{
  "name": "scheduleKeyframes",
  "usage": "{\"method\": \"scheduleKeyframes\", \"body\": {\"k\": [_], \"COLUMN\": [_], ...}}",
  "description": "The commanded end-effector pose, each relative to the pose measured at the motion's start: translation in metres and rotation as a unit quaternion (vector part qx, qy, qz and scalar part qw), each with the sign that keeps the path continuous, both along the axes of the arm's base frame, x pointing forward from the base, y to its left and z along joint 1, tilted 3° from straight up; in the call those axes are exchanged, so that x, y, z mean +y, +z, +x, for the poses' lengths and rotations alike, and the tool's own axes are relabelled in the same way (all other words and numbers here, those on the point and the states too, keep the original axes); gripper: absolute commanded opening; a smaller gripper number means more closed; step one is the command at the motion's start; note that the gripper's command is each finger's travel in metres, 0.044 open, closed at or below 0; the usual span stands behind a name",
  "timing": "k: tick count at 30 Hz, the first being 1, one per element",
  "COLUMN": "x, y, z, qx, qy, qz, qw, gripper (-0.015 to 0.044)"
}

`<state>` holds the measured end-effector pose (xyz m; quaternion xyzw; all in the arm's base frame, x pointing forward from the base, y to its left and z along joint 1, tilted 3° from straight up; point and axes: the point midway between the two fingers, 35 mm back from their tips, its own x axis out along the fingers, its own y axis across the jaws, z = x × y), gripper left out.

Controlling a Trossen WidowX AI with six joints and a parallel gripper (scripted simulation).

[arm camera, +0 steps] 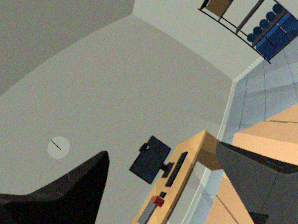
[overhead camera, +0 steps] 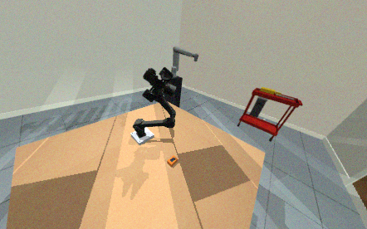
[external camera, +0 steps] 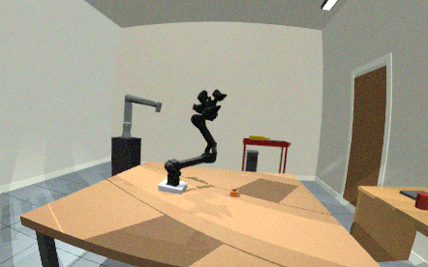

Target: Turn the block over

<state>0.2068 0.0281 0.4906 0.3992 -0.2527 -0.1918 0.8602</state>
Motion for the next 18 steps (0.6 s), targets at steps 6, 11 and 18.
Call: {"method": "scheduleKeyframes", "body": {"k": [6, 11, 18], "x": [-0.007, -0.035, -0.100], "y": [0.033, 0.060, 0.075], "z": [-0.036, -0.069, -0.087], "qx": [-0.051, -0.105, -0.163], "qy": [0.065, 0.115, 0.150], "qz": [-0.005, 0.007, 0.059], "qw": [0.997, 0.988, 0.973], "gripper": [0.0440, 0.0440, 0.0440]}}
